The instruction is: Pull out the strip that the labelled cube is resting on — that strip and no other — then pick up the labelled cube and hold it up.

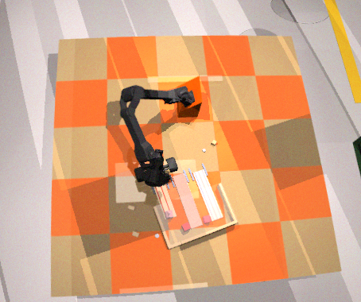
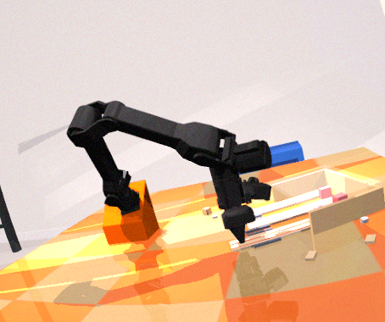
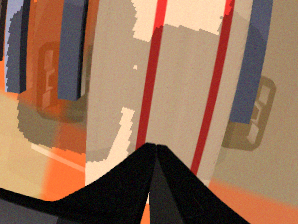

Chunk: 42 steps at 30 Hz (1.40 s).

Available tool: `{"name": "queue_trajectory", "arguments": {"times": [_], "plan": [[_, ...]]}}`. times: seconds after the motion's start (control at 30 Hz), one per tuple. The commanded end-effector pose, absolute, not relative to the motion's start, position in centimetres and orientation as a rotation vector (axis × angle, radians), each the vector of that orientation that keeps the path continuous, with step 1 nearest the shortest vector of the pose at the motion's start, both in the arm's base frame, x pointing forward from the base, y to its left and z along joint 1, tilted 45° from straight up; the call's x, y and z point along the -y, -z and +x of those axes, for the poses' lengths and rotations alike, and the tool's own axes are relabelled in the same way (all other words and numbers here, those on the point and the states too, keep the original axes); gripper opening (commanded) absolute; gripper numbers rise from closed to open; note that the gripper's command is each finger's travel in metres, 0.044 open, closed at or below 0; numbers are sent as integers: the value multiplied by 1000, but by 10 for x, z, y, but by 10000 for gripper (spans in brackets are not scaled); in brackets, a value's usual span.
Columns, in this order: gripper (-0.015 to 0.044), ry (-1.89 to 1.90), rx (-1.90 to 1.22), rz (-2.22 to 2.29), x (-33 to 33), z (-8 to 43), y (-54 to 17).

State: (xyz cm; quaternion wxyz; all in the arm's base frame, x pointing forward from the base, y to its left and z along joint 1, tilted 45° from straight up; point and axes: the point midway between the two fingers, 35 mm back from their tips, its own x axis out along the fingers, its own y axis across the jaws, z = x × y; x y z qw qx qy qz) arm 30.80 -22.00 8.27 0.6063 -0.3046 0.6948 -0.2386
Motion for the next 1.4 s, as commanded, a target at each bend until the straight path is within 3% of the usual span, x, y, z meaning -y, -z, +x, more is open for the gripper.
{"name": "queue_trajectory", "arguments": {"times": [0.0, 1.37], "plan": [[0, 552, -1627, -699, 223, 295, -80], [0, 552, -1630, -701, 226, 233, -92]]}}
